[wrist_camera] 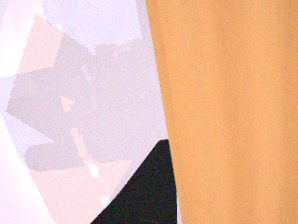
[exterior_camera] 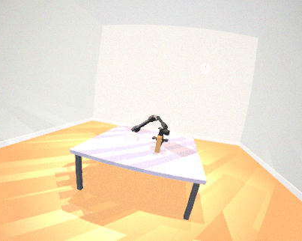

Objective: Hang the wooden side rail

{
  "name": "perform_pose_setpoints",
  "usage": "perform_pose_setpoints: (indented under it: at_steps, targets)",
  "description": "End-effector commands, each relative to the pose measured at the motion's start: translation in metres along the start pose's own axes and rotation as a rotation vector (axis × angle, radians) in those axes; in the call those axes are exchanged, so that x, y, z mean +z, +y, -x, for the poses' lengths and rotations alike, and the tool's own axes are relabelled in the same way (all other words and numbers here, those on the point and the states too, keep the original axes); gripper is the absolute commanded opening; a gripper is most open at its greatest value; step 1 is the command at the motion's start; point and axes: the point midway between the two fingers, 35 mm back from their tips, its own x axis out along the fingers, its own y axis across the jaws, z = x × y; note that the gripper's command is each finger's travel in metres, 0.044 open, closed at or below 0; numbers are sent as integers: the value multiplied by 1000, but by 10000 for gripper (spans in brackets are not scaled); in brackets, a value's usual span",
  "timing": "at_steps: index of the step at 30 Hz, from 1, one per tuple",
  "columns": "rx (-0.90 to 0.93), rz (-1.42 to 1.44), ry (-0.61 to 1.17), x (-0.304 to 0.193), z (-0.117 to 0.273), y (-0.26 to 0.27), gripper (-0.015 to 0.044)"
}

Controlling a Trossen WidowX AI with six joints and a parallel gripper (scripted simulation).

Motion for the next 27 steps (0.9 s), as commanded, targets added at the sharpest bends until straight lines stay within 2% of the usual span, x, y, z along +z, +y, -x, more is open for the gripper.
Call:
perform_pose_setpoints:
  at_steps: [1, 25, 27]
  targets:
    - [-2, -2, 5, -2, 0, 0, 0]
    - [-2, -2, 5, -1, -4, 0, 0]
    - [0, -2, 0, -1, -2, 1, 53]
